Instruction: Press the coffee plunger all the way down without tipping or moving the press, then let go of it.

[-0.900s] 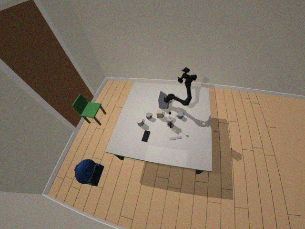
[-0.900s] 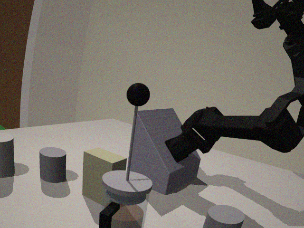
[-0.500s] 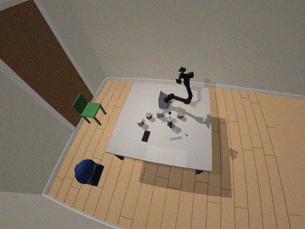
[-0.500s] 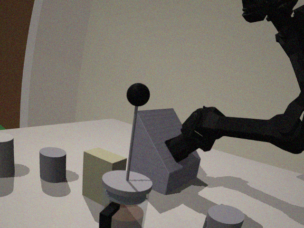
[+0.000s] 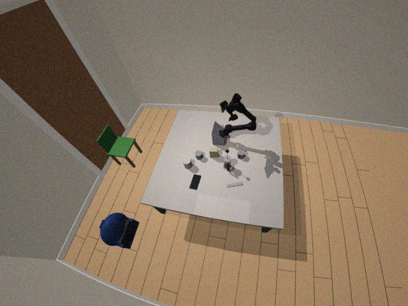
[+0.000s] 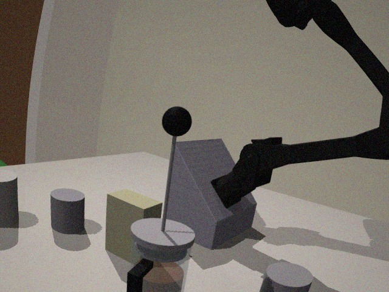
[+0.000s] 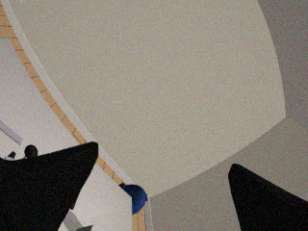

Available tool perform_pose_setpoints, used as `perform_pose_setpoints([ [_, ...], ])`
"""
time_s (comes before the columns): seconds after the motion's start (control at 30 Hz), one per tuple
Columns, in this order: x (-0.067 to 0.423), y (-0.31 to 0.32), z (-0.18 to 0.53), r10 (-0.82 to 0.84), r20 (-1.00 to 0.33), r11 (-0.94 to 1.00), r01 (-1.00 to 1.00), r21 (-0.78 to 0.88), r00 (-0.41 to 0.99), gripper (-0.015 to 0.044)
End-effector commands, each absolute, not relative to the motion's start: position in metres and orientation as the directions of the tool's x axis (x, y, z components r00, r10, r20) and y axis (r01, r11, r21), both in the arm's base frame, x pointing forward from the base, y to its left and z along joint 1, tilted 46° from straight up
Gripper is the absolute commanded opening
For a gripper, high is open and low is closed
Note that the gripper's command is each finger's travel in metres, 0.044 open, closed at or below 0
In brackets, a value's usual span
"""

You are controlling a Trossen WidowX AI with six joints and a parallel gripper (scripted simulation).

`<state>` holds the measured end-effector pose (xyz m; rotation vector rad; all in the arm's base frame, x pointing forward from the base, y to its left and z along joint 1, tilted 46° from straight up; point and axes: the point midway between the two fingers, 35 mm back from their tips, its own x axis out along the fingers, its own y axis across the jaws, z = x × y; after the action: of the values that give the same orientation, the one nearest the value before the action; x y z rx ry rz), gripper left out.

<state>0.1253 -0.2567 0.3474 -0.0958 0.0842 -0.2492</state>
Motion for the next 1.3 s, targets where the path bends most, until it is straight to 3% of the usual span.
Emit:
perform_pose_setpoints([
  [0.0, 0.169, -0.242, 0.319, -0.060, -0.105, 0.990, 0.073, 0.117, 0.993, 0.0440],
  [0.27, 0.249, -0.171, 0.266, 0.370, -0.148, 0.800, -0.233, 0.553, 0.917, 0.0440],
  [0.4, 0.260, -0.146, 0.251, 0.481, -0.152, 0.699, -0.273, 0.661, 0.863, 0.0440],
  [0.87, 0.265, -0.103, 0.207, 0.490, -0.156, 0.687, -0.271, 0.674, 0.858, 0.0440],
  [1.27, 0.269, -0.101, 0.205, 0.488, -0.162, 0.689, -0.265, 0.675, 0.858, 0.0440],
])
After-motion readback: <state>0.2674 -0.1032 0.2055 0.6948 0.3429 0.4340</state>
